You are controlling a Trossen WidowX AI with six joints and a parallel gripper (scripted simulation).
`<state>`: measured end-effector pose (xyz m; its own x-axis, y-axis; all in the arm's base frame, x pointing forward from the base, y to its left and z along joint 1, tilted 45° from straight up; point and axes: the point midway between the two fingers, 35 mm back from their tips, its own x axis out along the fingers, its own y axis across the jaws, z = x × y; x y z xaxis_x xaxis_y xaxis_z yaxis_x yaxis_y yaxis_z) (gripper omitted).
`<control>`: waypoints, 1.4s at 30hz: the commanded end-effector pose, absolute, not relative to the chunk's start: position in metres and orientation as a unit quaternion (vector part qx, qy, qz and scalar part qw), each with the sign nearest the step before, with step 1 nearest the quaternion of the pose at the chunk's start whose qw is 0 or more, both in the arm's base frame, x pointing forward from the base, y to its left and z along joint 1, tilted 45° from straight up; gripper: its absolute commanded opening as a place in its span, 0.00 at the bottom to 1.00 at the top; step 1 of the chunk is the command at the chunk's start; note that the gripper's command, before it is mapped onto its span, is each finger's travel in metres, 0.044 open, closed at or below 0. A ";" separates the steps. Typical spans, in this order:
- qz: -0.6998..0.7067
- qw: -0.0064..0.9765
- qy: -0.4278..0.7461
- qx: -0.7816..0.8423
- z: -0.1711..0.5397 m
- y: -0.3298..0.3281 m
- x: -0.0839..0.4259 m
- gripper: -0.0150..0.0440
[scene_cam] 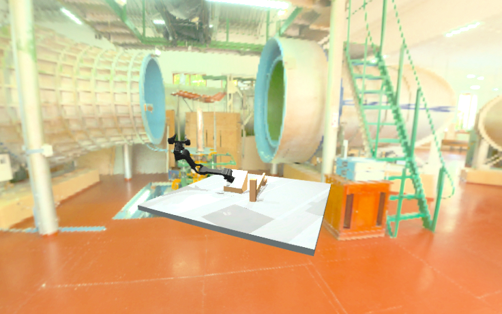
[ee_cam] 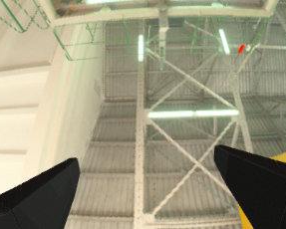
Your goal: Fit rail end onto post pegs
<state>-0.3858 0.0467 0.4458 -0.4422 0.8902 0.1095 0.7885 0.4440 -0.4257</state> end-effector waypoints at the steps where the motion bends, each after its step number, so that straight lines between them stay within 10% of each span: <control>1: 0.161 0.164 -0.835 -0.500 0.447 0.046 -0.385 0.98; 20: 0.293 0.491 -0.781 -0.253 0.625 0.050 -0.198 1.00; 42: 0.359 0.769 -0.508 -0.147 0.633 0.128 0.081 1.00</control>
